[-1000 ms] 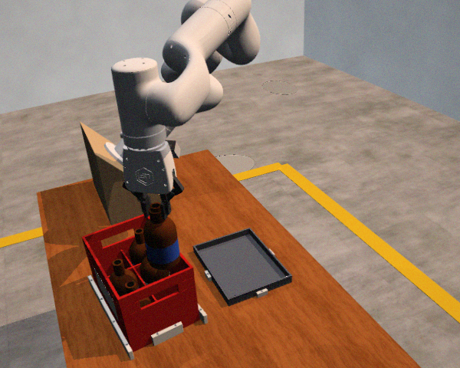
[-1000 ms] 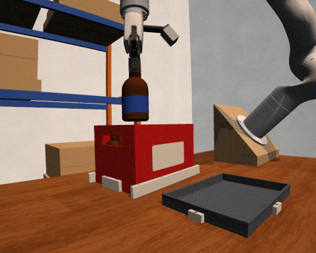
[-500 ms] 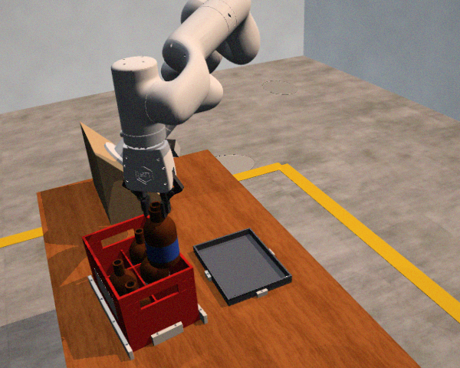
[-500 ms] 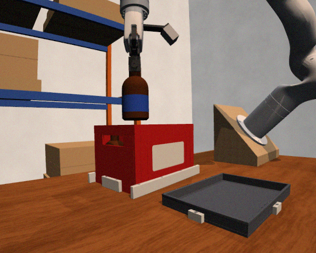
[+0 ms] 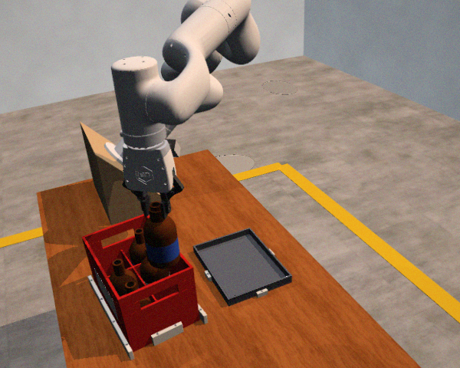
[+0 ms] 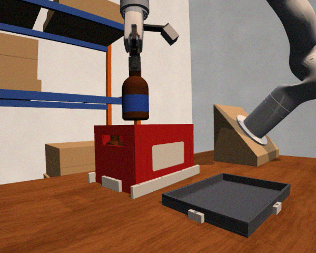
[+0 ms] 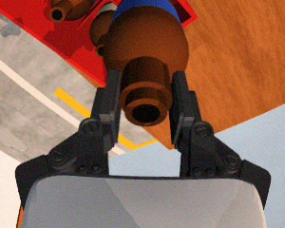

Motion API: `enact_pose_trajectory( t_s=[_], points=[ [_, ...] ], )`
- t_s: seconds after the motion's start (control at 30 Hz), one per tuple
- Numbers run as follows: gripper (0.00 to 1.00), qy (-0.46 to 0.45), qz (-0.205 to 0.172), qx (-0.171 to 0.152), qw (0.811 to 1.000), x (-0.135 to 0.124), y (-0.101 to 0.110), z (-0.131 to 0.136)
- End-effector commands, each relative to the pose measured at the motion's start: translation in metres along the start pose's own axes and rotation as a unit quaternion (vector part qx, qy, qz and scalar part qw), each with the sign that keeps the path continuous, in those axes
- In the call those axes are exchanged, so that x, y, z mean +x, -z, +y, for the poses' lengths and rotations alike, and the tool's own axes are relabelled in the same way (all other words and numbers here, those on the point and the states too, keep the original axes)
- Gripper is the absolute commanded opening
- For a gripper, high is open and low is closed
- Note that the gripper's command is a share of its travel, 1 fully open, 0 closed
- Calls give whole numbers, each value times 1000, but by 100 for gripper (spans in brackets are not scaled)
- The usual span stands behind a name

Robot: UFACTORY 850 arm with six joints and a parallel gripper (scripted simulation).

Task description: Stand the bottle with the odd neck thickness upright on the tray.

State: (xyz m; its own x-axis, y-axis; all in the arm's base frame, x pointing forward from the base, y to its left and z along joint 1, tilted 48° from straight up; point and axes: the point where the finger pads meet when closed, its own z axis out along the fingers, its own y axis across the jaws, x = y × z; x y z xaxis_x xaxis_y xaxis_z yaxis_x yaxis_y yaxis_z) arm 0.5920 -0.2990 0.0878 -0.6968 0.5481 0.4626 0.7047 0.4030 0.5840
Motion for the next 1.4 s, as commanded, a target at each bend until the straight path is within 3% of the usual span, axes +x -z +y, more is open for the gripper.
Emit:
enact_pose_trajectory(
  t_s=[0.0, 1.37],
  points=[
    [0, 0, -1, 0, 1000, 0, 1, 0],
    [0, 0, -1, 0, 1000, 18, 1, 11]
  ],
)
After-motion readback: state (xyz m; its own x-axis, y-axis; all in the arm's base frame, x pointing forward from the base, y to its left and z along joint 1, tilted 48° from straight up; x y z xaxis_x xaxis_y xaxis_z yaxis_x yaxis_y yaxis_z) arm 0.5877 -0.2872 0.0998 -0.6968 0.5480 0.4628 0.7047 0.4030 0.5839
